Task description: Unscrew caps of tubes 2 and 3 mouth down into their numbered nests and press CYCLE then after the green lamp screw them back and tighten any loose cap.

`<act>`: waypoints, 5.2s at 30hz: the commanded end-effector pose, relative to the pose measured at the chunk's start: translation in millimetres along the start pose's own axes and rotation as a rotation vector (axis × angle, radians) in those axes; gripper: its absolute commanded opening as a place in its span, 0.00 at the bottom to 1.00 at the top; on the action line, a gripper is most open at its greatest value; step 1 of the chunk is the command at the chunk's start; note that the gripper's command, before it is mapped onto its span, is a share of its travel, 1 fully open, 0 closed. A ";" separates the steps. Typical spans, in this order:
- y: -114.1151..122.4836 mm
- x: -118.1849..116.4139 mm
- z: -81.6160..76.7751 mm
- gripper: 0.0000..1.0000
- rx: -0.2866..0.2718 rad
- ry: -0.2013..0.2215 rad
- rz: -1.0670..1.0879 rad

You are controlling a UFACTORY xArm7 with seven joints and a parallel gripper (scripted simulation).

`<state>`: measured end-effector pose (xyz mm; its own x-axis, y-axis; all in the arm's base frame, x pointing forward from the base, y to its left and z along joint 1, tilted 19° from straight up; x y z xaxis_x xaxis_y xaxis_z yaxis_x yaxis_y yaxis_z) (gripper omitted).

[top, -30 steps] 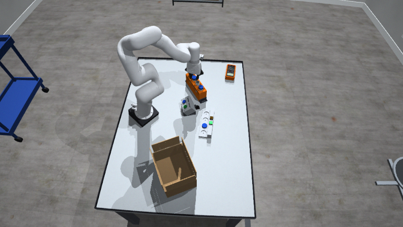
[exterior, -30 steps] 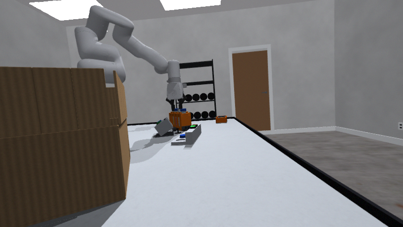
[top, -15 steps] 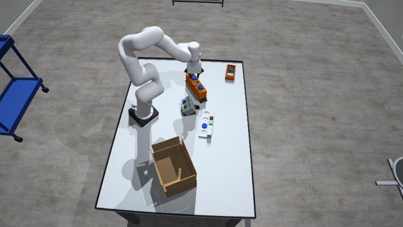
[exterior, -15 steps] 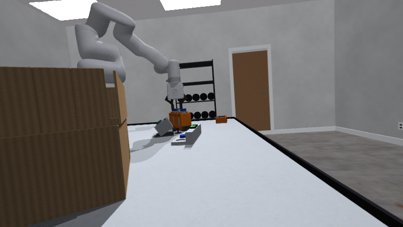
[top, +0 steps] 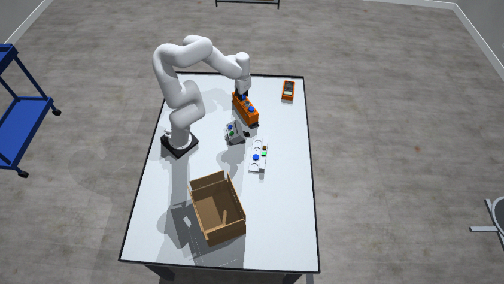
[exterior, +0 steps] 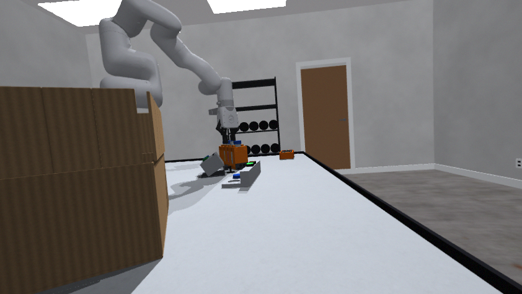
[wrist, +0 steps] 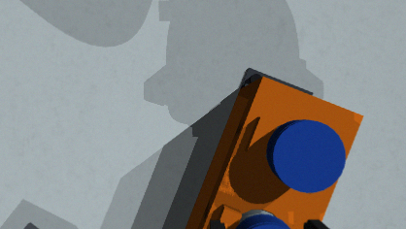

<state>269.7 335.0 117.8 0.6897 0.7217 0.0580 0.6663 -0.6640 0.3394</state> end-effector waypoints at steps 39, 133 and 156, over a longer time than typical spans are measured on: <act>0.6 1.1 -0.5 0.00 0.017 0.001 0.244; 0.7 1.1 0.2 0.00 0.017 -0.001 0.506; 0.7 1.1 0.4 0.46 0.017 -0.004 0.803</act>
<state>270.6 333.6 116.3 0.9618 0.0202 0.2729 -0.0316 -0.9824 0.1842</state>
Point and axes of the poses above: the point where the finger pads meet when closed, its own z axis out along the fingers, its own x axis across the jaws, y = z × x, the point moved 3 cm from there along -z, back along the fingers, and after that the axes turned 13 degrees about z, right-handed, at the moved point
